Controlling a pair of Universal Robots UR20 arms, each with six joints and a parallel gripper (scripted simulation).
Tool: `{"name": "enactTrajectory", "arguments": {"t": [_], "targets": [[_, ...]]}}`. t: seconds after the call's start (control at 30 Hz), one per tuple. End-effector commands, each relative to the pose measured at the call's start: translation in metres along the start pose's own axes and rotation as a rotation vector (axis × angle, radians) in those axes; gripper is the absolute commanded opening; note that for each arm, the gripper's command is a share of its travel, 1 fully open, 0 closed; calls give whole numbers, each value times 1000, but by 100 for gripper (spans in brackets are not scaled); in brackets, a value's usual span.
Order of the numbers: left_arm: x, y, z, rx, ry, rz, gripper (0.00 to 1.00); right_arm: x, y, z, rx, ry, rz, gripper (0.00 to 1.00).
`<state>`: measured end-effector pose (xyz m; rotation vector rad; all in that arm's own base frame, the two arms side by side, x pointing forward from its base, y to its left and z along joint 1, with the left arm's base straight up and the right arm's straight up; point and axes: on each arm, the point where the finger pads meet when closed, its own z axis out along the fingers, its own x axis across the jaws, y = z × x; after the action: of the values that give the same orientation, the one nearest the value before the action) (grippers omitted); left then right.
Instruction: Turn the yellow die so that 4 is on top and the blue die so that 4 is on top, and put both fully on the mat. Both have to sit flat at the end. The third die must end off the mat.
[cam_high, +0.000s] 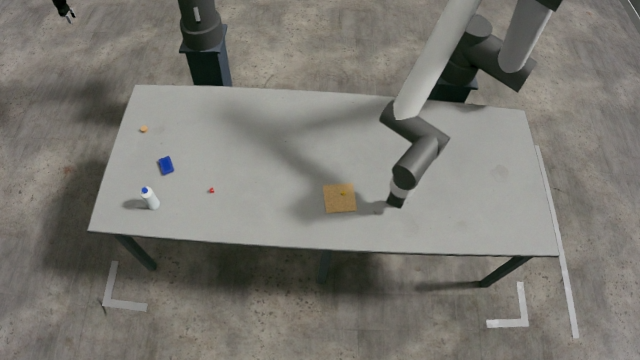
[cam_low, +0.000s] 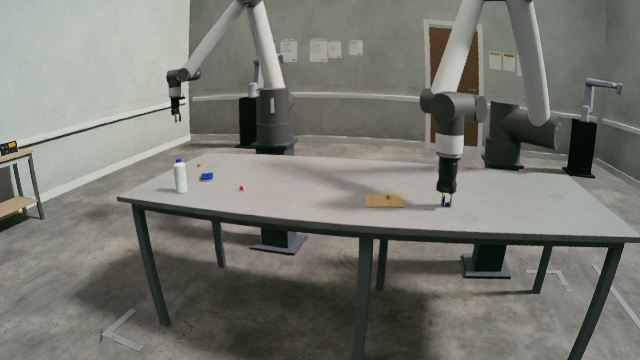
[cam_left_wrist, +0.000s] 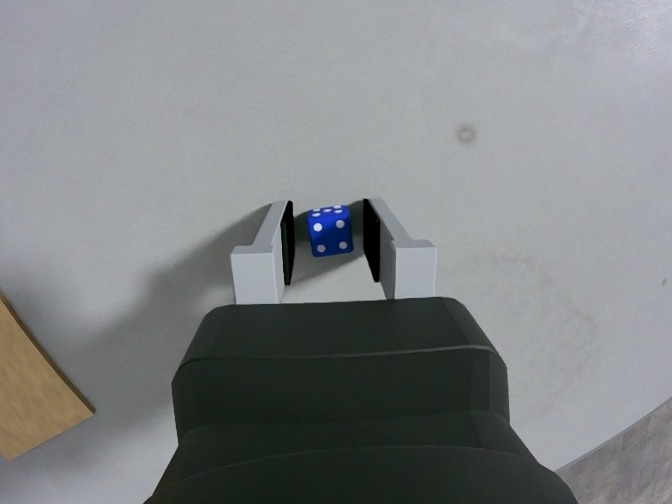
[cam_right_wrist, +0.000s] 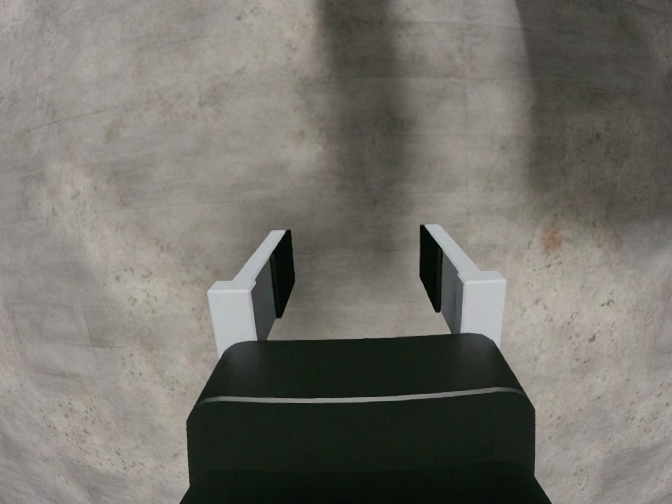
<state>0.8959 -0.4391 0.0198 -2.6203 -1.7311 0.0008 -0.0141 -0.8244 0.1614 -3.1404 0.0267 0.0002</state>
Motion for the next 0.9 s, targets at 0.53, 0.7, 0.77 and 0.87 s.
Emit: {"name": "enactTrajectory", "arguments": {"t": [0.53,0.7,0.77,0.87], "targets": [[0,1,0,-1,0,0,64,0,0,-1,-1,0,0,100],[0,1,0,-1,0,0,34,0,0,-1,-1,0,0,100],[0,1,0,-1,0,0,34,0,0,-1,-1,0,0,100],[0,1,0,-1,0,0,34,0,0,-1,-1,0,0,100]]}}
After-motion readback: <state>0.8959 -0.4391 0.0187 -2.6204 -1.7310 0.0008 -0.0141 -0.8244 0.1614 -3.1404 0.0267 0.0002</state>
